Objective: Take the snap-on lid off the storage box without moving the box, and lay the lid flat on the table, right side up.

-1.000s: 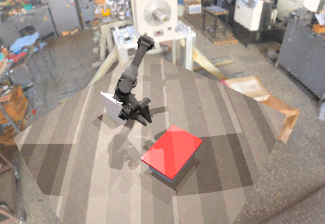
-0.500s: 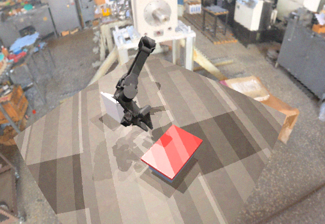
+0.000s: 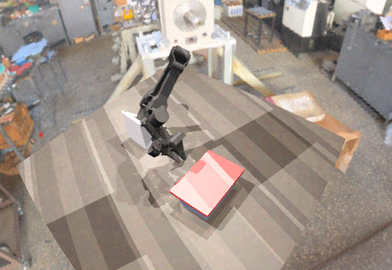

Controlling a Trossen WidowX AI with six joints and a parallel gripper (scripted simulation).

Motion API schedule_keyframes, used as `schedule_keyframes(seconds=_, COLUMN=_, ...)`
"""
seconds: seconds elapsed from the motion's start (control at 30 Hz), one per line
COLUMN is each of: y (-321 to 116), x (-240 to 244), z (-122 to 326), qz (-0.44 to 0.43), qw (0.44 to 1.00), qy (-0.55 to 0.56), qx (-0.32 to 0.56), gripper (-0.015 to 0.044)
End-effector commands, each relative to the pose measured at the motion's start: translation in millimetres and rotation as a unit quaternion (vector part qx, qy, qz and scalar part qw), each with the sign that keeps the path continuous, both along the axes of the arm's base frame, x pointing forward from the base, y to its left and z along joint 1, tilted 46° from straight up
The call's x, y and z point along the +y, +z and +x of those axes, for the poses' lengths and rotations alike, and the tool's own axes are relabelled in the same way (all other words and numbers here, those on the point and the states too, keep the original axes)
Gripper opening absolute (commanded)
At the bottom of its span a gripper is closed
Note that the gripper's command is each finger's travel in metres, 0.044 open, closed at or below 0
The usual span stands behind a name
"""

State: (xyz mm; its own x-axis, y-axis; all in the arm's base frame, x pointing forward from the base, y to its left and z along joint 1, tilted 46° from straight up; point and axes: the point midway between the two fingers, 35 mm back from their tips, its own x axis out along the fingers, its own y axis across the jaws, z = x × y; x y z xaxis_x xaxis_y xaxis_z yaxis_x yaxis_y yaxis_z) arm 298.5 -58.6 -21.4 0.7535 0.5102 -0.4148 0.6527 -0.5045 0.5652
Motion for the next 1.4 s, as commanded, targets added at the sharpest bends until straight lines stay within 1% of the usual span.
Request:
schedule_keyframes(seconds=0.0, y=-4, x=3, z=6, qz=-0.001, qw=1.000, qy=-0.001, qx=0.003, gripper=0.0235)
schedule_keyframes(seconds=1.17, y=-25, x=33, z=45, qz=0.003, qw=1.000, qy=-0.003, qx=-0.001, gripper=0.0235)
schedule_keyframes(seconds=1.27, y=-25, x=33, z=45, qz=0.003, qw=1.000, qy=-0.003, qx=-0.001, gripper=0.0156)
schedule_keyframes(seconds=1.37, y=-25, x=33, z=45, qz=0.003, qw=1.000, qy=-0.003, qx=-0.001, gripper=0.0136)
